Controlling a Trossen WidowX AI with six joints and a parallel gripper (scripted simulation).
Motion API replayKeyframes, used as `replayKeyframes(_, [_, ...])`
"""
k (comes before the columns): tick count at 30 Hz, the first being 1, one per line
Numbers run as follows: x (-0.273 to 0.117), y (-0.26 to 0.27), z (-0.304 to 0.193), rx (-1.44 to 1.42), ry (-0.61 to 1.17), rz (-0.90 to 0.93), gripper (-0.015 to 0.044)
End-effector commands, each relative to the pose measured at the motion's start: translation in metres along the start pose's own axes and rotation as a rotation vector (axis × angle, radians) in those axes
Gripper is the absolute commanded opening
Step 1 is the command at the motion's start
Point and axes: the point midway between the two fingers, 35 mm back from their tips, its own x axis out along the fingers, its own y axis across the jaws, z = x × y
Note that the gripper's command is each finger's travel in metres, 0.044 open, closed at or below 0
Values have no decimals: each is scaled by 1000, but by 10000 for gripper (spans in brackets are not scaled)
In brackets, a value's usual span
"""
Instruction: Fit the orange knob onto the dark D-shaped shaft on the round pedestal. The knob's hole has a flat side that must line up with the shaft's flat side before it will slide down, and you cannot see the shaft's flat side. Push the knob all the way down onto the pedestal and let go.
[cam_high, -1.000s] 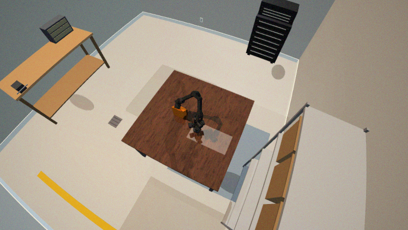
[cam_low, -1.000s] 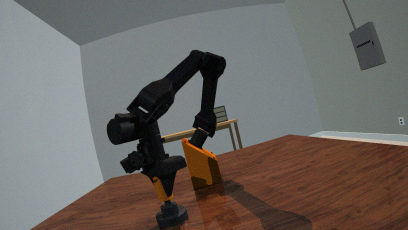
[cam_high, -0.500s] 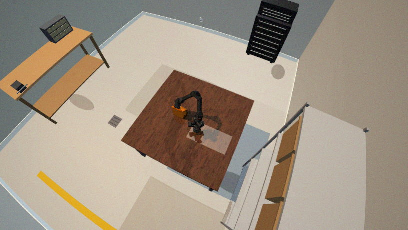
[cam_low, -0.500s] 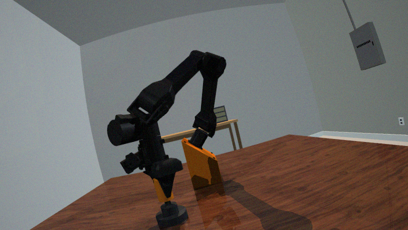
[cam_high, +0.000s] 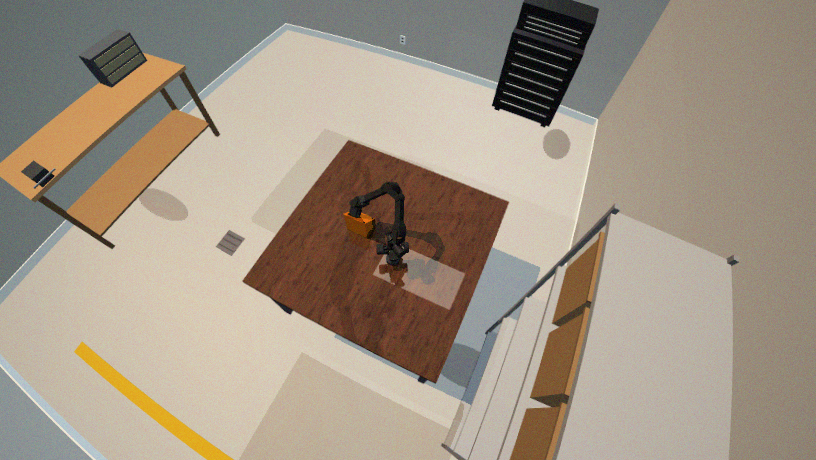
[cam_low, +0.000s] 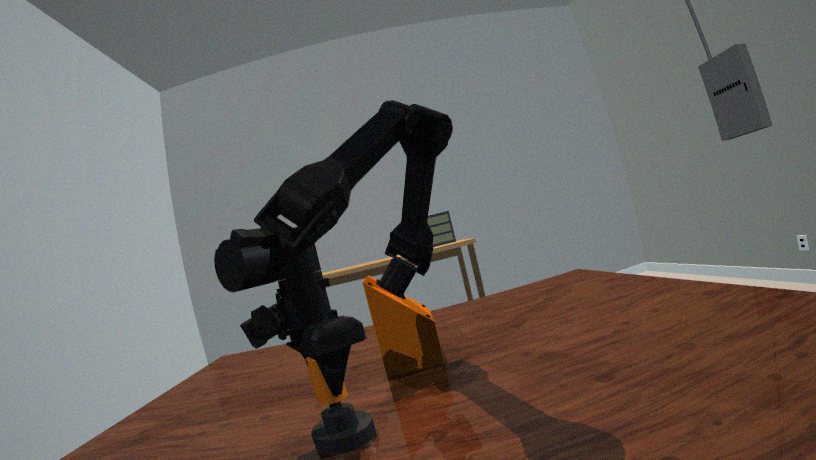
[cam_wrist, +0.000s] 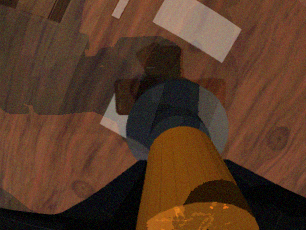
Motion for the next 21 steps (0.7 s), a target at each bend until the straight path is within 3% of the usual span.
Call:
replayKeyframes(1, [1,1,0,4,-1,1,0])
replayKeyframes(21, [-1,0,0,213,-1,1,0])
